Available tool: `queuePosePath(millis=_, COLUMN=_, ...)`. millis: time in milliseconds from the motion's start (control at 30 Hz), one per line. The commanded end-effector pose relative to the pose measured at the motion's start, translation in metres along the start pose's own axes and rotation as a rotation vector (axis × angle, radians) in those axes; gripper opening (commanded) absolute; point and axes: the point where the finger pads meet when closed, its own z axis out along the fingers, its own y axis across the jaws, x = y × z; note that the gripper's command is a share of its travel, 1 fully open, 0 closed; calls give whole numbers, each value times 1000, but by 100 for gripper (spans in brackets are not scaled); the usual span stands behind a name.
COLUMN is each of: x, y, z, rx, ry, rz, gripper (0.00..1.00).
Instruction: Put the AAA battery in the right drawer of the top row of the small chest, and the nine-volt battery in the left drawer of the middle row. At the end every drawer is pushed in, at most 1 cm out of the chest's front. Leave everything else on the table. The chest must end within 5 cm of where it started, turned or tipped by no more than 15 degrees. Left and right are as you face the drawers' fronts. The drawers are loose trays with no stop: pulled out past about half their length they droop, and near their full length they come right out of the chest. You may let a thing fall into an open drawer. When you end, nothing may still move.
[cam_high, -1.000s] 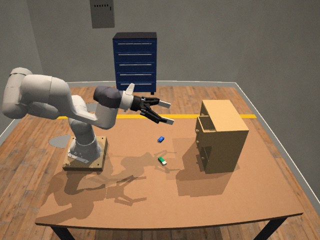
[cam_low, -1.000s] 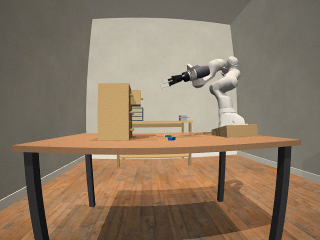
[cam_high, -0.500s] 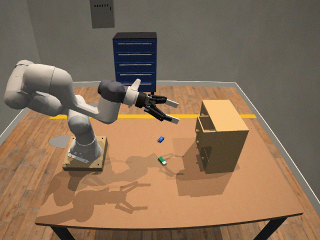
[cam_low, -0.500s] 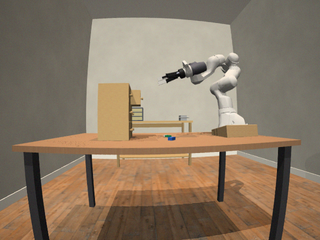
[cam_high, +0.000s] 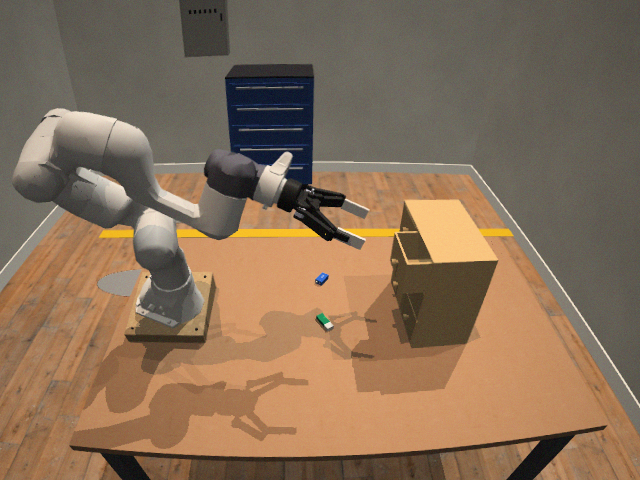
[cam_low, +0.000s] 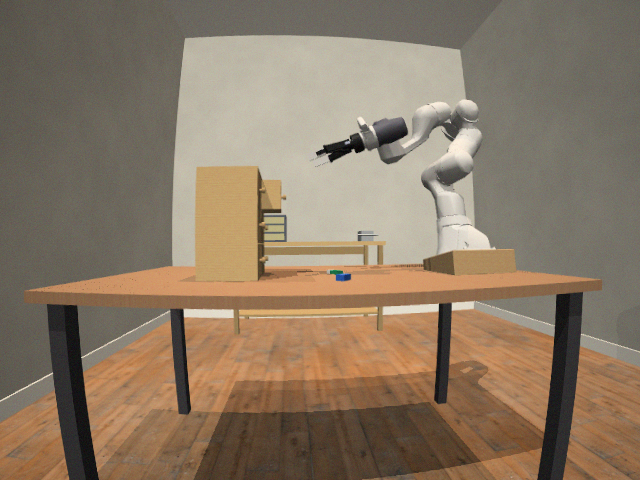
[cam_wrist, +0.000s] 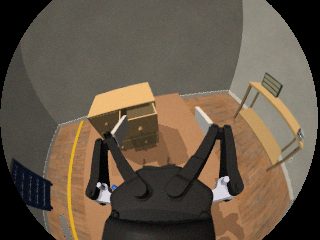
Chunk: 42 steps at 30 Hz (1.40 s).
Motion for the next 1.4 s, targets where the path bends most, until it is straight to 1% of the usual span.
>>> queuePosePath(millis=0, x=5, y=8, z=3, rx=-27, ry=-7, rz=-17, gripper=100)
queuePosePath(millis=300, x=5, y=8, z=3, rx=-27, ry=-7, rz=-17, gripper=100)
queuePosePath(millis=333, x=11, y=18, z=8, rx=-62, ry=-17, rz=-19, gripper=100)
queuePosePath(millis=800, x=11, y=18, z=8, rx=-62, ry=-17, rz=-19, gripper=100)
queuePosePath(millis=833, x=18, y=29, z=12, rx=-97, ry=-28, rz=-22, gripper=100)
queuePosePath(millis=1367, x=18, y=29, z=12, rx=-97, ry=-28, rz=-22, gripper=100)
